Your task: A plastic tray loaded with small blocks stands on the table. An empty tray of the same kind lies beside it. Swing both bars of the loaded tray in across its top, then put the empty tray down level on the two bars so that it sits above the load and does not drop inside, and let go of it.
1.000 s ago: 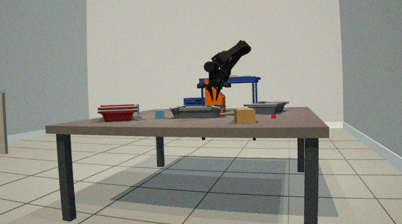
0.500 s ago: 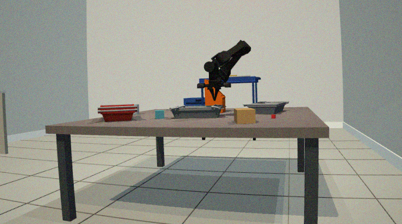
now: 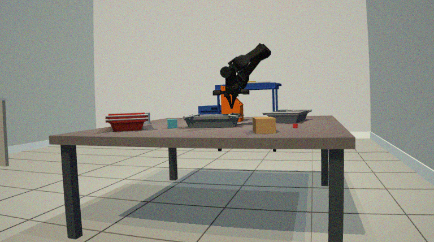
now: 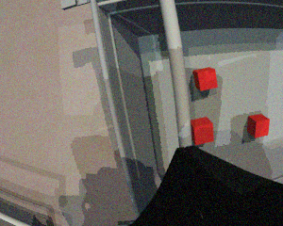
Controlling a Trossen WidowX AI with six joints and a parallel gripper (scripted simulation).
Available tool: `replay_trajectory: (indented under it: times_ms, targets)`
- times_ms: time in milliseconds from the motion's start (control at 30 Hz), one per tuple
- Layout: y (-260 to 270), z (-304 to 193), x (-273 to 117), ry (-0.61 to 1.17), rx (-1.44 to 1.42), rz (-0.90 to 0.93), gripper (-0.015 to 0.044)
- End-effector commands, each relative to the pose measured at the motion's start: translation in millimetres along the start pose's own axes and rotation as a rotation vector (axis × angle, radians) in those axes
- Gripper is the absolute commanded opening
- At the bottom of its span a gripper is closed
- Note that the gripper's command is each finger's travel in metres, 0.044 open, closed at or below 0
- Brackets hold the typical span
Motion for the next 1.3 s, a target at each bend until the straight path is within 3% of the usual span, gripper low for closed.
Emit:
replay_trajectory:
  times_ms: [0, 1233, 1267]
  targets:
    - [0.0, 0.0, 0.0, 0.000, 0.000, 0.000, 0.0000]
    - [0.0, 0.0, 0.0, 0.000, 0.000, 0.000, 0.0000]
    - [0.0, 0.0, 0.0, 0.000, 0.000, 0.000, 0.0026]
Point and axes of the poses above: the point midway between the two fingers, 35 mm back from their tips, its own x axis out along the fingers, its own y axis across the jaws, z = x × y, the point moved 10 cm from there along -x, back along the fingers, and after that the axes turned 6 degrees about x, right-handed, at the moved point
